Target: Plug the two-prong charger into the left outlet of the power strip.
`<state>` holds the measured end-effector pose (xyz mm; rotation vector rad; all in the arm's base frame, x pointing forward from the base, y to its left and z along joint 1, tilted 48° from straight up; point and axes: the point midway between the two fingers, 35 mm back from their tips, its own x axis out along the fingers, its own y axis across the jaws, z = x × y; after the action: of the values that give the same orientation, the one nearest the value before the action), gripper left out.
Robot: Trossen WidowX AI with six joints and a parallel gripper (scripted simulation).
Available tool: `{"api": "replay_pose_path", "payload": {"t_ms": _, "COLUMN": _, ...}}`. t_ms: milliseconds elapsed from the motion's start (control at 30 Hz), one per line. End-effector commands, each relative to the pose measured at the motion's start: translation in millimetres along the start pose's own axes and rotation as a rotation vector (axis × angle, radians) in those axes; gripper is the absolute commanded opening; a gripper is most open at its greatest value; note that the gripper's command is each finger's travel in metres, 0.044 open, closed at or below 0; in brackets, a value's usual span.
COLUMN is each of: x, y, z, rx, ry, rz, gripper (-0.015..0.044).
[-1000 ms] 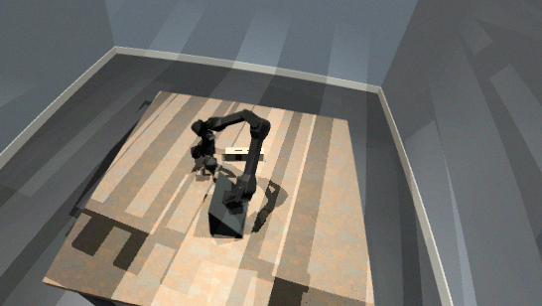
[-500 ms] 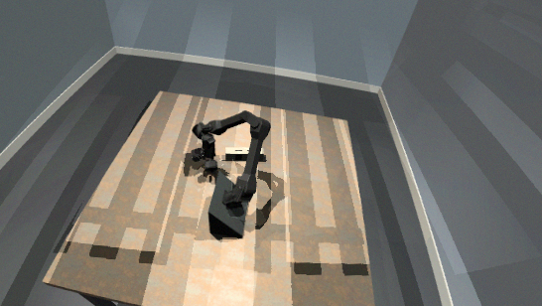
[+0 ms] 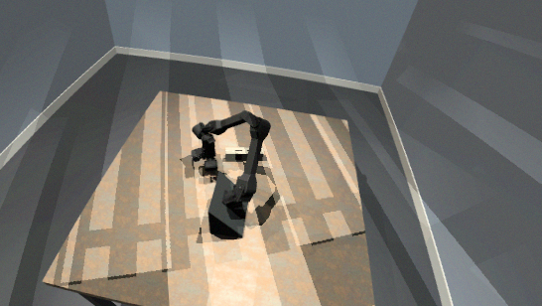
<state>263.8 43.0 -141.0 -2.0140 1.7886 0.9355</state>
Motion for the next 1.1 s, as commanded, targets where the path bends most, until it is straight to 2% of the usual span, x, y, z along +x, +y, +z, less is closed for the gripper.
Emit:
{"api": "replay_pose_path", "payload": {"t_ms": 0, "x": -2.9, "y": -0.6, "z": 0.0, "rx": 0.001, "ry": -0.001, "rz": -0.001, "gripper": 0.0052}}
{"api": "replay_pose_path", "payload": {"t_ms": 67, "x": -8.6, "y": -1.0, "z": -0.3, "rx": 0.001, "ry": -0.001, "rz": -0.002, "gripper": 0.0000}}
{"api": "replay_pose_path", "payload": {"t_ms": 367, "x": -55.0, "y": 4.6, "z": -4.4, "rx": -0.006, "ry": 0.000, "rz": -0.003, "gripper": 0.0000}}
{"api": "replay_pose_path", "payload": {"t_ms": 1067, "x": -44.7, "y": 10.6, "z": -38.5, "rx": 0.354, "ry": -0.021, "rz": 0.017, "gripper": 0.0000}}
